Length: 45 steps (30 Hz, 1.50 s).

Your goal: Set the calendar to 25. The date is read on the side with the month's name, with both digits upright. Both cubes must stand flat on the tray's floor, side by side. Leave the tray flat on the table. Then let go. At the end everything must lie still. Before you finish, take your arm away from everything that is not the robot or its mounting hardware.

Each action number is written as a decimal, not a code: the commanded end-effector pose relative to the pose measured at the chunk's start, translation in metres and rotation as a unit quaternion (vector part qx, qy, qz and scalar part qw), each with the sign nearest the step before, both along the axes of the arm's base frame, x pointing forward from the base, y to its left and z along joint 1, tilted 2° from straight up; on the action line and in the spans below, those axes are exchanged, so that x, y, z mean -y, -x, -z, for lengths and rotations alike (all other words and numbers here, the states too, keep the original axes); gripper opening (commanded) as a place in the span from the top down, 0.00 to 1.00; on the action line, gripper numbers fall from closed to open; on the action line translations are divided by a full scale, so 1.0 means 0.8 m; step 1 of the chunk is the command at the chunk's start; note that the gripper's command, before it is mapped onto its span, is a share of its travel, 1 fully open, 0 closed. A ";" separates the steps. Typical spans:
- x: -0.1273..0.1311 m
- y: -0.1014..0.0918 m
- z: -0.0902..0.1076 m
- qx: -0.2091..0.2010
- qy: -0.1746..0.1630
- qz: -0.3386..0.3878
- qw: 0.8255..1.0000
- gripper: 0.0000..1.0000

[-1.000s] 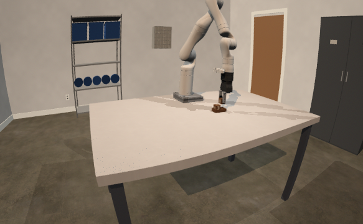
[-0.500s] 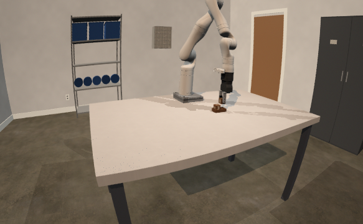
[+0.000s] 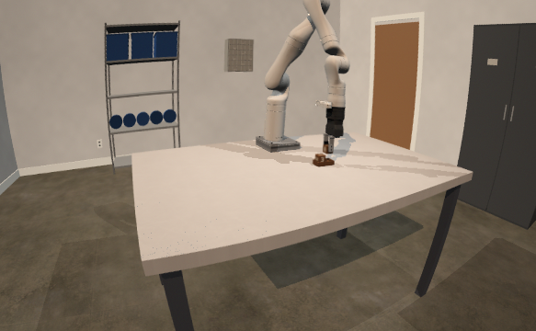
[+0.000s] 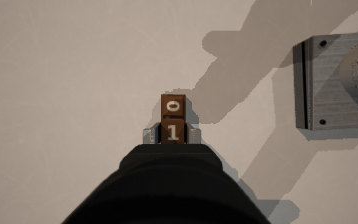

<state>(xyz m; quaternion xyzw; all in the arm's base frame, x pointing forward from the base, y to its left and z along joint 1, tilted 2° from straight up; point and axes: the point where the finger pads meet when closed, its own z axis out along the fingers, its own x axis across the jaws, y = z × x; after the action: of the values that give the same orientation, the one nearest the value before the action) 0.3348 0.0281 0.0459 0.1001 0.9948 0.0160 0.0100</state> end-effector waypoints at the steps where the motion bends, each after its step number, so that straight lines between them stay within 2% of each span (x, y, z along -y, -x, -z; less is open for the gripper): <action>1: 0.000 -0.001 -0.001 0.001 0.000 0.000 1.000 0.40; 17: 0.000 -0.001 0.004 0.001 0.000 0.000 1.000 0.40; 45: -0.001 -0.001 0.029 0.001 0.000 0.000 1.000 0.40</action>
<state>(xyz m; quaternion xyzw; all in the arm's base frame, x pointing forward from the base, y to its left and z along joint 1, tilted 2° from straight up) 0.3366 0.0295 0.0243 0.0995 0.9948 0.0168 0.0120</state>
